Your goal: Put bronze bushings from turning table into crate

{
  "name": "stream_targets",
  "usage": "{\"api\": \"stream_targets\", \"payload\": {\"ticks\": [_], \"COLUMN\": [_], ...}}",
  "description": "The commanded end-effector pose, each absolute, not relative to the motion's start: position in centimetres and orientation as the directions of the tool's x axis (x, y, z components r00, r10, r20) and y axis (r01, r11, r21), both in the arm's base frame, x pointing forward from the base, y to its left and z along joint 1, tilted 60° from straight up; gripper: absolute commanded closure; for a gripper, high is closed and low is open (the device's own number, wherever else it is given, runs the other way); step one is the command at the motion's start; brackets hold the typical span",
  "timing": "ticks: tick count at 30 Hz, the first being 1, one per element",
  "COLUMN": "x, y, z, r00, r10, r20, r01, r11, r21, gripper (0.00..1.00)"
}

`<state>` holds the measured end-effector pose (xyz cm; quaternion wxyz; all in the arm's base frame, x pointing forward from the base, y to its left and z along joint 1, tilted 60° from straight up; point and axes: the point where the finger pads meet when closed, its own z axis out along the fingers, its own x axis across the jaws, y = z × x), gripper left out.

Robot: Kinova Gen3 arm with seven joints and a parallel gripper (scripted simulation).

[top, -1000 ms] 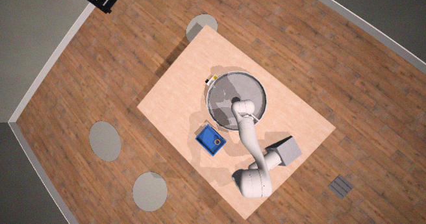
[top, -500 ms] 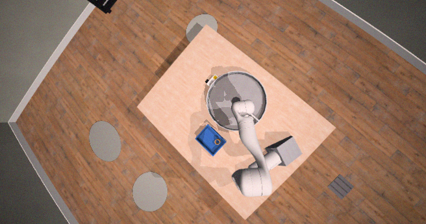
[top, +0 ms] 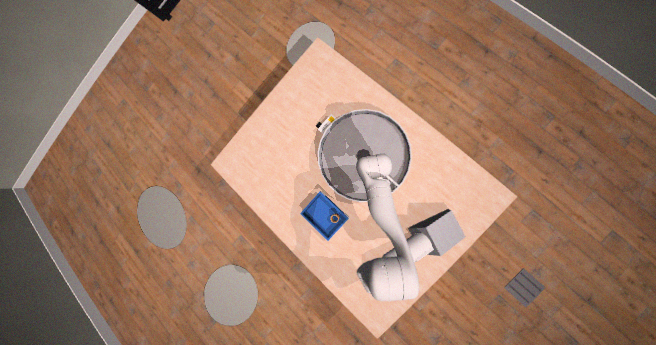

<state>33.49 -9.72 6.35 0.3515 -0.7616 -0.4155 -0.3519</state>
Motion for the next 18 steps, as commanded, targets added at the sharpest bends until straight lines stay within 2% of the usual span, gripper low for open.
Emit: {"api": "stream_targets", "payload": {"ticks": [1,18], "x": [33.51,33.68], "y": [-9.78,-9.22], "z": [6.35,6.01], "r00": [0.407,0.407], "r10": [0.386,0.386], "r20": [0.828,0.828], "r01": [0.880,0.880], "r11": [-0.409,-0.409], "r21": [-0.242,-0.242], "gripper": [0.55,0.55]}}
